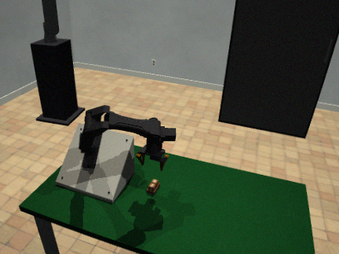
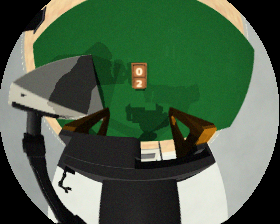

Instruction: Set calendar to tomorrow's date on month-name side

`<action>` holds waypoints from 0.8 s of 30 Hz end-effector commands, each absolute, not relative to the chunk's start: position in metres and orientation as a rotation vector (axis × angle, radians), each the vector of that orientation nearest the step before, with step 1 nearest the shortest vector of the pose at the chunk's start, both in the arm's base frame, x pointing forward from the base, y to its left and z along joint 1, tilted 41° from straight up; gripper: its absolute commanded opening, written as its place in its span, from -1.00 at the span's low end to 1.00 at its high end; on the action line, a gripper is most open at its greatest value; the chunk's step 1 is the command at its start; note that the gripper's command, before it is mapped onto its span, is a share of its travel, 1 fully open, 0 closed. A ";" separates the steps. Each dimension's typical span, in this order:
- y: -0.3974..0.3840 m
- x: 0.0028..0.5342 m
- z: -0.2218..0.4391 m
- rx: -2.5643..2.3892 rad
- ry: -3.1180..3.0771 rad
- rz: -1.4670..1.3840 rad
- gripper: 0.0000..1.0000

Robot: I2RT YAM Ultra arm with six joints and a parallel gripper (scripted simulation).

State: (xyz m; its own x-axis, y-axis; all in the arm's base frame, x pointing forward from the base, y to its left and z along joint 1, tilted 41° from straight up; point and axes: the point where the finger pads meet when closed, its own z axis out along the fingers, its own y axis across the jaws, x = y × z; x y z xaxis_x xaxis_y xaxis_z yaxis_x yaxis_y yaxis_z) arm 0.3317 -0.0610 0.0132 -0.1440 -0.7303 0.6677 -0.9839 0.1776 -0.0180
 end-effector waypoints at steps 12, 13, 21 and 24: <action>-0.084 0.332 -0.019 1.627 -1.945 0.636 1.00; -0.088 0.331 -0.025 1.627 -1.945 0.636 1.00; -0.091 0.330 -0.028 1.627 -1.944 0.636 -0.11; -0.091 0.330 -0.028 1.627 -1.944 0.636 -0.11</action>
